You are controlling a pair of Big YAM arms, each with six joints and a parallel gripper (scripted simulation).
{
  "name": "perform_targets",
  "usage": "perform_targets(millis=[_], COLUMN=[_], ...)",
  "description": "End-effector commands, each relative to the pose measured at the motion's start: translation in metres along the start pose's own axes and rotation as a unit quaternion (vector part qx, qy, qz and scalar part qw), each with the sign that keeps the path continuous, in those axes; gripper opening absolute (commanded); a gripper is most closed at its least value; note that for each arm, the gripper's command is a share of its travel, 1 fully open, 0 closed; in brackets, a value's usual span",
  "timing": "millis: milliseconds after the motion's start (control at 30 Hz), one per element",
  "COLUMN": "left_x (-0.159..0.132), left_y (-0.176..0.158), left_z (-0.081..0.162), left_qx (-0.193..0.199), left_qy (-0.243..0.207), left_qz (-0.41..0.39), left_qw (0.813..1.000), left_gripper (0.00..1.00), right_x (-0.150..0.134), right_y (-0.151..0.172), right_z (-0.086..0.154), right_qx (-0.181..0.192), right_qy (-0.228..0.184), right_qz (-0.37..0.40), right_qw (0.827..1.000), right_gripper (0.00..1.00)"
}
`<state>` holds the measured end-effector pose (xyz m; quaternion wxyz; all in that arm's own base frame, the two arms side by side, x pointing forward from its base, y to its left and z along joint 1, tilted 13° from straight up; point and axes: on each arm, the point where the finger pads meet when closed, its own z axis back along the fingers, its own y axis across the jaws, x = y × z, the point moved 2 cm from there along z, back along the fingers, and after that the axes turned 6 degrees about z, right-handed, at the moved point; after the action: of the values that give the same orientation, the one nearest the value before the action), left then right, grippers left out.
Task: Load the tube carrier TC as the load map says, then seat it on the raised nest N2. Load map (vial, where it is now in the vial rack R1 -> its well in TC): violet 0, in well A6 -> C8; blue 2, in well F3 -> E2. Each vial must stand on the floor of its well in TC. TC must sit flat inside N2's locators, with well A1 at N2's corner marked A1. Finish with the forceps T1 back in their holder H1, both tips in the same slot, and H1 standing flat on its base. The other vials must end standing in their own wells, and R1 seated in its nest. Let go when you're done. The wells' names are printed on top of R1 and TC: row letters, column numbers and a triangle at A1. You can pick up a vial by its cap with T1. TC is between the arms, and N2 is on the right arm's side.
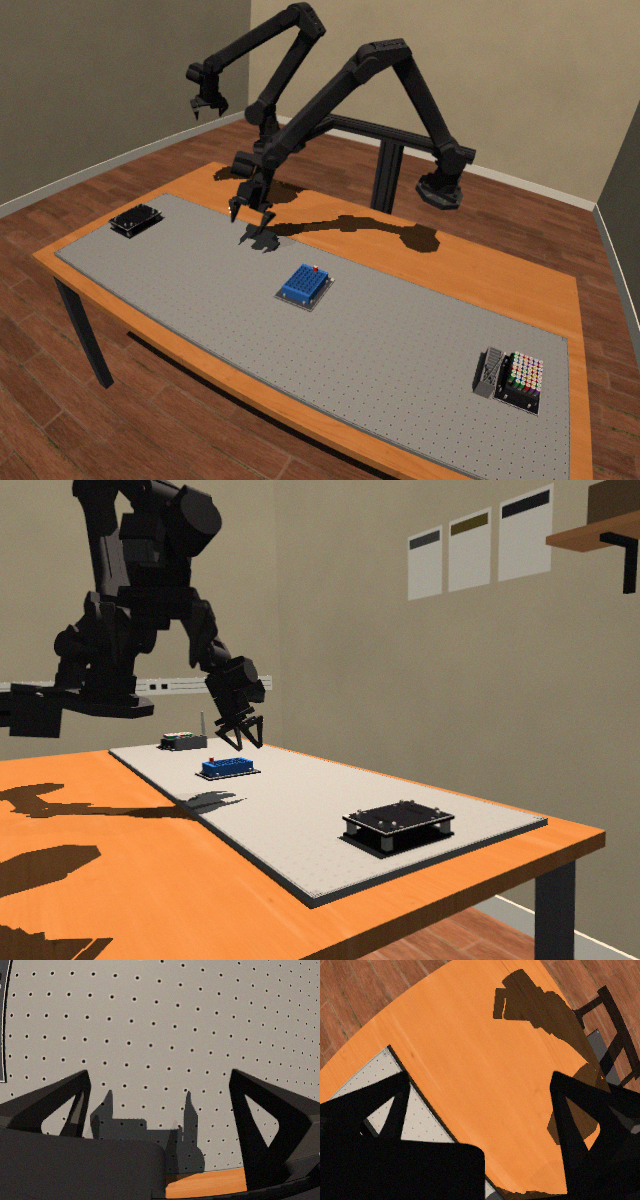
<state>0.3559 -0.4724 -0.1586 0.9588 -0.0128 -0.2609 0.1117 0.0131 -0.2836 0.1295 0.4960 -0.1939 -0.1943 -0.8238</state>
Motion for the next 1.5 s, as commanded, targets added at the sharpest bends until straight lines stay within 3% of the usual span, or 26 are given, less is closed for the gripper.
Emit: perform_targets(millis=[0, 533, 567, 633, 700, 900, 933, 967, 1000, 1033, 1133, 1200, 1433, 1467], left_x=[0.003, 0.003, 0.026, 0.038, 0.033, 0.055, 0.052, 0.058, 0.049, 0.067, 0.059, 0.077, 0.101, 0.099], left_y=[-0.005, -0.005, -0.021, -0.021, 0.005, 0.014, 0.013, 0.012, 0.035, 0.026, 0.023, 0.031, 0.046, 0.045], left_z=[0.004, 0.004, 0.010, 0.017, 0.012, 0.015, 0.001, 0.002, -0.001, 0.017, 0.020, 0.018, 0.020, 0.006], left_qx=[-0.005, -0.005, -0.008, -0.011, 0.008, 0.003, 0.022, 0.024, 0.041, 0.025, 0.021, 0.020, 0.014, 0.036], left_qy=[-0.002, -0.002, -0.002, -0.004, 0.004, 0.001, 0.011, 0.013, 0.021, 0.013, 0.014, 0.011, 0.006, 0.021], left_qz=[0.002, 0.002, 0.005, 0.007, -0.003, -0.001, -0.011, -0.012, -0.021, -0.012, -0.022, -0.010, -0.007, -0.019], left_qw=[1.000, 1.000, 1.000, 1.000, 1.000, 1.000, 1.000, 1.000, 0.999, 1.000, 0.999, 1.000, 1.000, 0.999], left_gripper=[1.00, 1.00, 0.24, 0.24, 0.24, 0.24, 0.24, 0.24, 0.24, 0.24, 0.24, 0.24, 0.24, 0.24], right_x=[0.003, 0.003, 0.014, 0.014, 0.014, 0.014, 0.014, 0.014, 0.014, 0.014, 0.014, 0.014, 0.014, 0.014], right_y=[0.001, 0.001, 0.007, 0.007, 0.007, 0.007, 0.007, 0.007, 0.007, 0.007, 0.007, 0.007, 0.007, 0.007], right_z=[0.002, 0.002, 0.008, 0.008, 0.008, 0.008, 0.008, 0.008, 0.008, 0.008, 0.008, 0.008, 0.008, 0.008], right_qx=[0.002, 0.002, 0.009, 0.009, 0.009, 0.009, 0.009, 0.009, 0.009, 0.009, 0.009, 0.009, 0.009, 0.009], right_qy=[-0.003, -0.003, -0.014, -0.014, -0.014, -0.014, -0.014, -0.014, -0.014, -0.014, -0.014, -0.014, -0.014, -0.014], right_qz=[-0.001, -0.001, -0.004, -0.004, -0.004, -0.004, -0.004, -0.004, -0.004, -0.004, -0.004, -0.004, -0.004, -0.004], right_qw=[1.000, 1.000, 1.000, 1.000, 1.000, 1.000, 1.000, 1.000, 1.000, 1.000, 1.000, 1.000, 1.000, 1.000], right_gripper=[1.00, 1.00, 1.00, 1.00, 1.00, 1.00, 1.00, 1.00, 1.00, 1.00, 1.00, 1.00, 1.00, 1.00])
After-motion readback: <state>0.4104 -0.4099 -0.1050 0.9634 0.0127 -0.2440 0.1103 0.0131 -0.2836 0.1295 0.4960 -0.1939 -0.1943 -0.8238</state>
